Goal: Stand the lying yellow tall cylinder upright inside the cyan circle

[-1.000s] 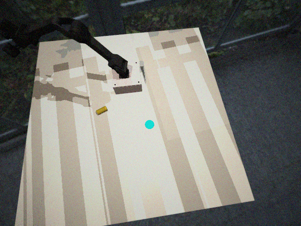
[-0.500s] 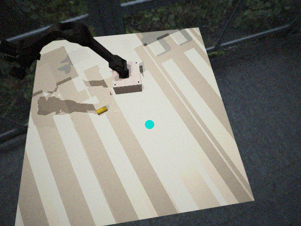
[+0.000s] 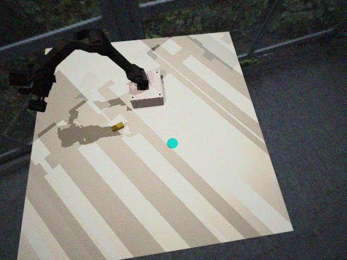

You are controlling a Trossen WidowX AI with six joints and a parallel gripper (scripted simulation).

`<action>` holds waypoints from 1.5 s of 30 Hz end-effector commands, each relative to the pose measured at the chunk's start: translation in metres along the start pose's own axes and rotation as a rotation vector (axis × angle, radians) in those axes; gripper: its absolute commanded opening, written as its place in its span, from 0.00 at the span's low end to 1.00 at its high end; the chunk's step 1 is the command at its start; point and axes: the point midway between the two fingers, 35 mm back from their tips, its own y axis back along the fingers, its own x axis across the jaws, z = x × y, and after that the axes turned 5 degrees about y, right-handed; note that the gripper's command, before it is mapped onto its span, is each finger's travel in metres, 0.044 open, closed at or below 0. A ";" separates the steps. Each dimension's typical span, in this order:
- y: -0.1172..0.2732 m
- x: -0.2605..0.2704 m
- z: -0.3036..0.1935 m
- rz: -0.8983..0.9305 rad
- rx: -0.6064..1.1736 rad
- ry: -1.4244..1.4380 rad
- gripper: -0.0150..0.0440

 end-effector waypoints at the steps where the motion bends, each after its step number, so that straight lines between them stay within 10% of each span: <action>1: 0.006 0.021 -0.025 0.031 0.061 0.033 0.78; 45: 0.122 0.123 -0.271 0.164 0.613 0.485 0.78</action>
